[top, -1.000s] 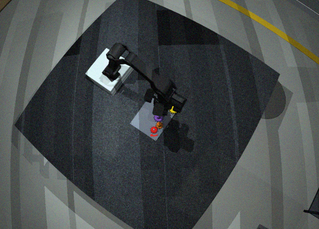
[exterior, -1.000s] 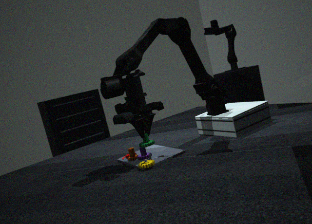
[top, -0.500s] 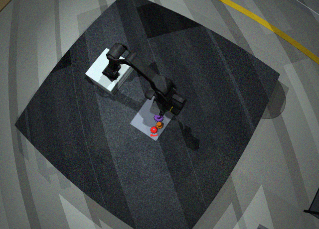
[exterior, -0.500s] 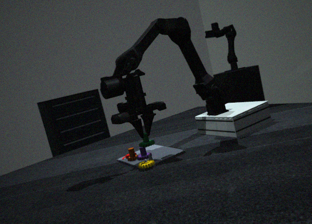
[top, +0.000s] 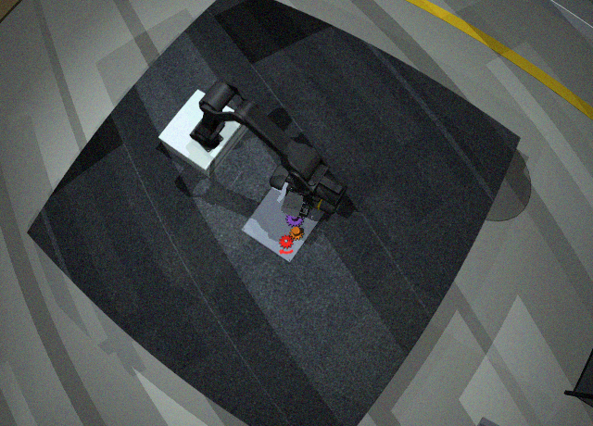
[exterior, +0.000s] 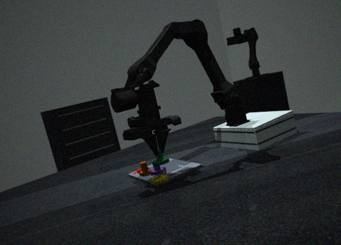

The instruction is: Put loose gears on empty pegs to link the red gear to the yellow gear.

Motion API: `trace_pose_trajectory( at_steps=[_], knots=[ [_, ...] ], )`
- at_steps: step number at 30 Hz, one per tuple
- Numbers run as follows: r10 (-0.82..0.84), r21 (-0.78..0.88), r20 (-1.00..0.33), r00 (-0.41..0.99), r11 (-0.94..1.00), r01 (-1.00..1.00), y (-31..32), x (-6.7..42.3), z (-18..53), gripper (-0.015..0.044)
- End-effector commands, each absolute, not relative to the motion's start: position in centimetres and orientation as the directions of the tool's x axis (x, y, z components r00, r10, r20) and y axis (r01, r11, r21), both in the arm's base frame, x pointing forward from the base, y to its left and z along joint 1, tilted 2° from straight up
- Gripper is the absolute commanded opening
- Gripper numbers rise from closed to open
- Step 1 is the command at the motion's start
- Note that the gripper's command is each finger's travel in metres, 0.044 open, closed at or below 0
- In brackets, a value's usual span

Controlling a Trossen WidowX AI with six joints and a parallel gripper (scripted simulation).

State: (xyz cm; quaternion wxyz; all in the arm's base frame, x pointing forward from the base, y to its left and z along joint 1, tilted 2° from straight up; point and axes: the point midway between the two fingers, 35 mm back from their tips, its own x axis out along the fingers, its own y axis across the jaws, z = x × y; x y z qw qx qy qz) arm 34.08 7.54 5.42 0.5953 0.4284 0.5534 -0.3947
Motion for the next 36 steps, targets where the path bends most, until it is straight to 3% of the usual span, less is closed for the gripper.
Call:
trace_pose_trajectory(
  at_steps=[1, 22, 36],
  knots=[
    [0.007, 0.064, -0.998, 0.065, 0.325, 0.943, 7.5, 34.0, 4.4, 0.0000],
    [0.007, 0.065, -0.998, 0.065, 0.007, 0.998, 7.5, 34.1, 2.0, 0.0000],
    [0.007, 0.065, -0.998, 0.065, 0.256, 0.964, 7.6, 34.1, 1.9, 0.0000]
  ],
)
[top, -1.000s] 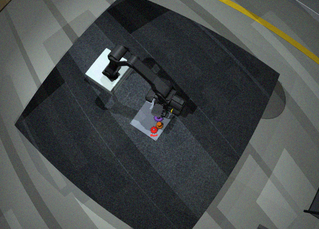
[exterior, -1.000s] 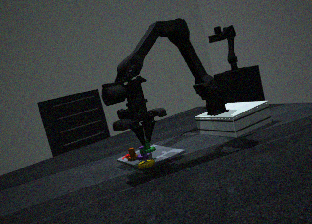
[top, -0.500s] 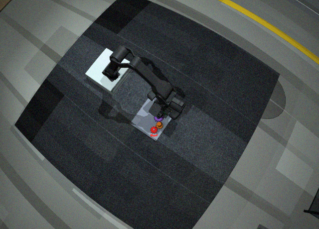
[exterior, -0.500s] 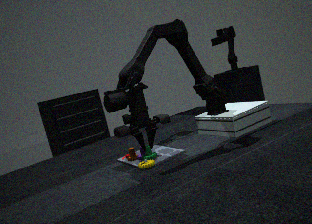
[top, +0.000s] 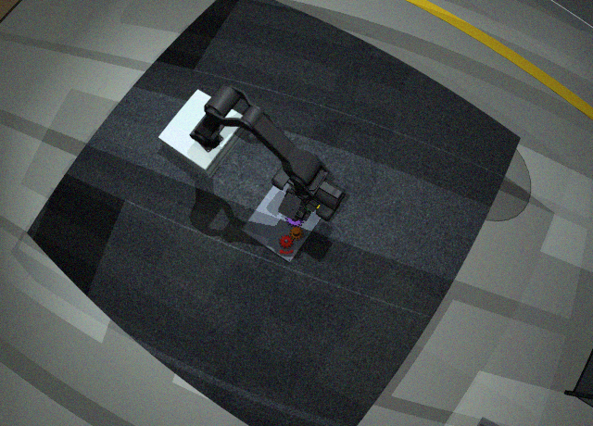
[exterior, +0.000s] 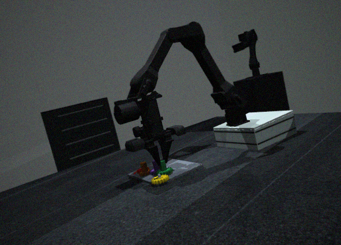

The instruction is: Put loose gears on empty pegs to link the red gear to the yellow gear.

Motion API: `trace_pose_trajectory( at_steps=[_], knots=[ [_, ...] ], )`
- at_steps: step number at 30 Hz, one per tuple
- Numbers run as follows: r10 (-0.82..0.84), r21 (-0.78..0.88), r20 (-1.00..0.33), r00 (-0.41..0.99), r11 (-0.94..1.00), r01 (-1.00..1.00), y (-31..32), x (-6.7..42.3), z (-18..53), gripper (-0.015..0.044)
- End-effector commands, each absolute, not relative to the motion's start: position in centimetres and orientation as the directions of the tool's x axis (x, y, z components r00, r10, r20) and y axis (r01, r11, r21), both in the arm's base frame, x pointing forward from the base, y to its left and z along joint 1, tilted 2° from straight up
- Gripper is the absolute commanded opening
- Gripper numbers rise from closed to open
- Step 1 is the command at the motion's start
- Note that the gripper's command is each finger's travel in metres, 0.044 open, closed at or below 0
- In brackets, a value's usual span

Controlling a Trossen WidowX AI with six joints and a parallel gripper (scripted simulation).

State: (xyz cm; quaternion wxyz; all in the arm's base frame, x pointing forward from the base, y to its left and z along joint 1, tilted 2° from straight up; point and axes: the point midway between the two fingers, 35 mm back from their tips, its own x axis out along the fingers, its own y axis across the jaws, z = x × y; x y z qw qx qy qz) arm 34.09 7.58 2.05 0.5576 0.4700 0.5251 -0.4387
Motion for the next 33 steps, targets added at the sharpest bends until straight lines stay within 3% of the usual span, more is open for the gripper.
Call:
trace_pose_trajectory(
  at_steps=[1, 10, 23, 28, 33],
  knots=[
    [0.007, 0.065, -0.998, 0.065, 0.276, 0.959, 7.6, 34.1, 1.9, 0.0000],
    [0.007, 0.063, -0.998, 0.065, 0.360, 0.931, 7.5, 34.1, 1.7, 0.0000],
    [0.007, 0.066, -0.998, 0.065, 0.142, 0.988, 7.6, 34.1, 1.5, 0.0000],
    [0.007, 0.065, -0.998, 0.065, 0.175, 0.982, 7.5, 34.1, 2.0, 0.0131],
    [0.007, 0.066, -0.998, 0.065, 0.177, 0.982, 7.4, 34.1, 2.5, 0.0140]
  ],
)
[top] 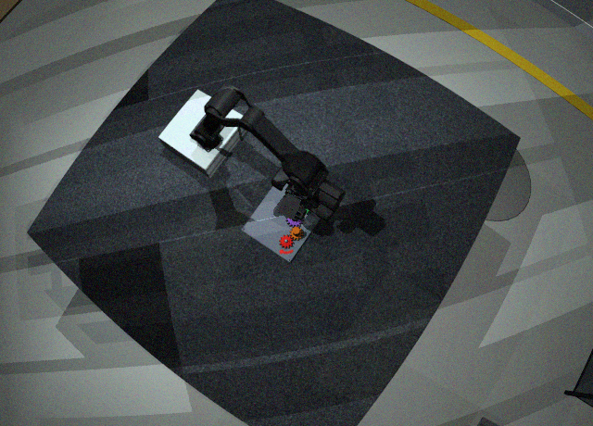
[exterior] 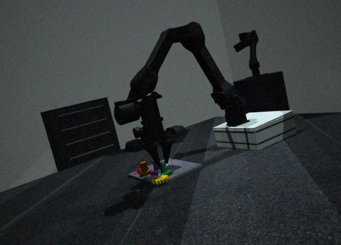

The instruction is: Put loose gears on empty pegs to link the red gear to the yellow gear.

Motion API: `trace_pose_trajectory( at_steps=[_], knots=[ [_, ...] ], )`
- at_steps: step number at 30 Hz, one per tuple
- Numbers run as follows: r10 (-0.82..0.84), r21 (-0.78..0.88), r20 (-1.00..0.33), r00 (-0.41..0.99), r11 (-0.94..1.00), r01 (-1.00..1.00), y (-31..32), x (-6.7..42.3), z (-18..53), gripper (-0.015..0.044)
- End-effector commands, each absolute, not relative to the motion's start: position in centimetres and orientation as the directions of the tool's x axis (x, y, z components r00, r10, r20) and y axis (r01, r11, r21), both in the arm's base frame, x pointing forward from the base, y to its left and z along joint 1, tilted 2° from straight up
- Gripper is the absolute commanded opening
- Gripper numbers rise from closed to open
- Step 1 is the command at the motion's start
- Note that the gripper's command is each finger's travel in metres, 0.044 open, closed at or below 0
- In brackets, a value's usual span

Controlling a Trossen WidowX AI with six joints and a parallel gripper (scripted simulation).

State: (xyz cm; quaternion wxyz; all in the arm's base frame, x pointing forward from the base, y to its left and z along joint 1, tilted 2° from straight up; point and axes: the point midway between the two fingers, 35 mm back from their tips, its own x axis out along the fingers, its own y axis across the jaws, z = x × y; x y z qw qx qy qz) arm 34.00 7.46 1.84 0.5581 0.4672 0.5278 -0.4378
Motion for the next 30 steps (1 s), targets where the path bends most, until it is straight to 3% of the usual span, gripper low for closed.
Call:
trace_pose_trajectory(
  at_steps=[1, 10, 21, 30],
  knots=[
    [0.007, 0.066, -0.998, 0.065, 0.177, 0.982, 7.5, 34.1, 3.0, 0.0140],
    [0.007, 0.066, -0.998, 0.065, 0.177, 0.982, 7.4, 33.9, 6.5, 0.0140],
    [0.005, 0.063, -0.998, 0.063, 0.180, 0.982, 7.3, 33.2, 10.6, 0.0429],
    [0.005, 0.063, -0.998, 0.063, 0.180, 0.982, 7.3, 33.2, 10.6, 0.0440]
  ],
)
